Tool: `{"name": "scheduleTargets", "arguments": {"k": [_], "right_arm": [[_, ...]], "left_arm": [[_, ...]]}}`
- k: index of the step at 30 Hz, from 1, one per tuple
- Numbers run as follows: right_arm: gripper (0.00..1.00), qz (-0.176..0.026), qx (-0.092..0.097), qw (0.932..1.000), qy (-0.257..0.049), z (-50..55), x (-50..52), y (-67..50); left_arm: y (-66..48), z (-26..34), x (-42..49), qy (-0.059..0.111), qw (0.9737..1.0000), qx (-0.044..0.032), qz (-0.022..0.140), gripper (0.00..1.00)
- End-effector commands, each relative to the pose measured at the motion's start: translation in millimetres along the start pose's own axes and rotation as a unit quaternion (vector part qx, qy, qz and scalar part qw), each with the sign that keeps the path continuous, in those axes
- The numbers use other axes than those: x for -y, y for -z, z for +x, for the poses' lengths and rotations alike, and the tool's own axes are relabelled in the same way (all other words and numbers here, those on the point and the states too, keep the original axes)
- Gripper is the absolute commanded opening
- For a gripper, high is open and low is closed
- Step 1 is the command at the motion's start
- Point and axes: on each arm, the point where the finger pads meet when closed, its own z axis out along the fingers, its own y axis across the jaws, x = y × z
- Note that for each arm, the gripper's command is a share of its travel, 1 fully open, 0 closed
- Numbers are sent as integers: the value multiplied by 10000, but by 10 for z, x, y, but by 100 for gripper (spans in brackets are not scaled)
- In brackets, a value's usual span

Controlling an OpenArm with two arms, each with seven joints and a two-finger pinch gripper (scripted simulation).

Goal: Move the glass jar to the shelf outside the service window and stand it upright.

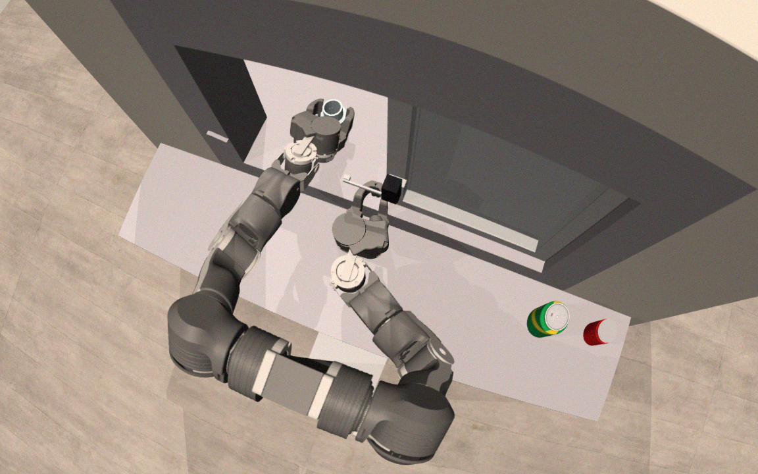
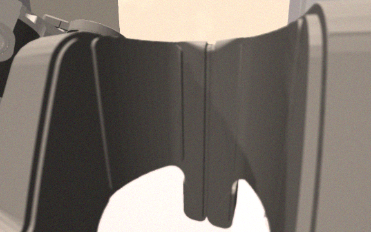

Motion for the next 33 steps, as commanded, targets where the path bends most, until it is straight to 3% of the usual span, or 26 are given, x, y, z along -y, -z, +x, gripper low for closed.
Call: {"name": "scheduleTargets", "arguments": {"k": [1,33], "right_arm": [[0,-6,-21,10000,-1,20,-3,-6],[0,-103,-3,9999,-3,18,-57,-44]], "left_arm": [[-6,83,-23,-11,9999,-120,-46,0],[-22,48,-24,-11,9999,-120,-46,0]]}}
